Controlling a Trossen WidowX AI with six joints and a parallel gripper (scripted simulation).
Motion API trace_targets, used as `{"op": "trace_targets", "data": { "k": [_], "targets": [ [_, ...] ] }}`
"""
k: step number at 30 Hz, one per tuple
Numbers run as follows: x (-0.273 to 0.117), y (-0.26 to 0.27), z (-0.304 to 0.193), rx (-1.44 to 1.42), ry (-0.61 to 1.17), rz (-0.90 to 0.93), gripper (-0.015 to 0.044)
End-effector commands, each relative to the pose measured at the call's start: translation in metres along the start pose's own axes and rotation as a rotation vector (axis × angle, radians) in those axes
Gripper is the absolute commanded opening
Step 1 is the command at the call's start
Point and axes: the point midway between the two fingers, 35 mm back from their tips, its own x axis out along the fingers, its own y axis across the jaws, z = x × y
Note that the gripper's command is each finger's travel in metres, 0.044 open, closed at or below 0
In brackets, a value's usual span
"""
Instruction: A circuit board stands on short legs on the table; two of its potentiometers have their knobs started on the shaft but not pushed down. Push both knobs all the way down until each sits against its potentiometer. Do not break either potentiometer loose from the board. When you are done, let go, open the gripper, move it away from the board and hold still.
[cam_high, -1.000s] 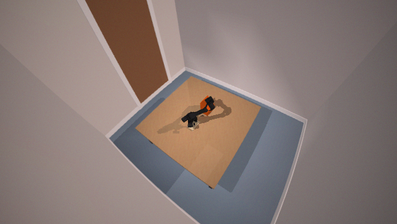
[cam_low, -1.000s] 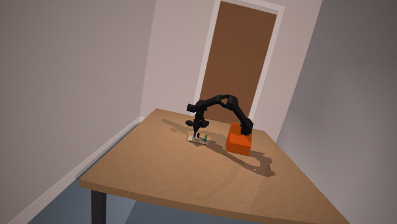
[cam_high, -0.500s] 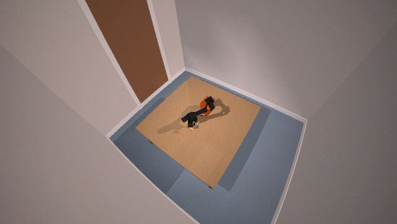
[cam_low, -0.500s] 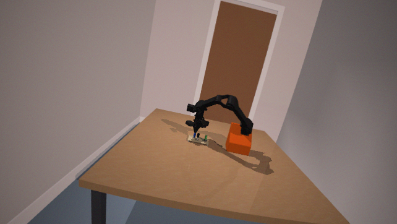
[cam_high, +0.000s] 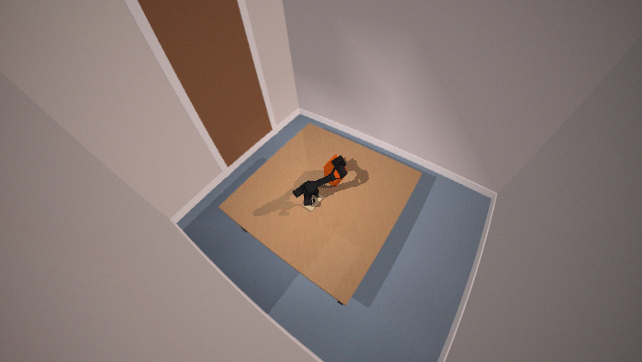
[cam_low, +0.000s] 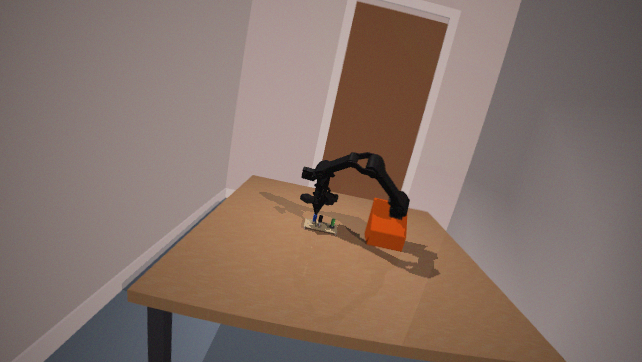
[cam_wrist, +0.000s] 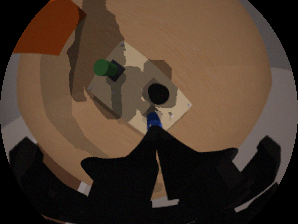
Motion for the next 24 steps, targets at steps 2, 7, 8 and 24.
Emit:
{"op": "trace_targets", "data": {
  "k": [2,7,8,24],
  "targets": [
    [-0.0096,-0.0004,-0.0009,-0.004,0.005,0.000,0.0000],
    [-0.0078,-0.0002,0.0001,0.000,-0.001,-0.002,0.0053],
    [-0.0078,-0.0002,0.0001,0.000,-0.001,-0.002,0.0079],
    [-0.0078,-0.0002,0.0001,0.000,-0.001,-0.002,0.0440]
  ]
}}
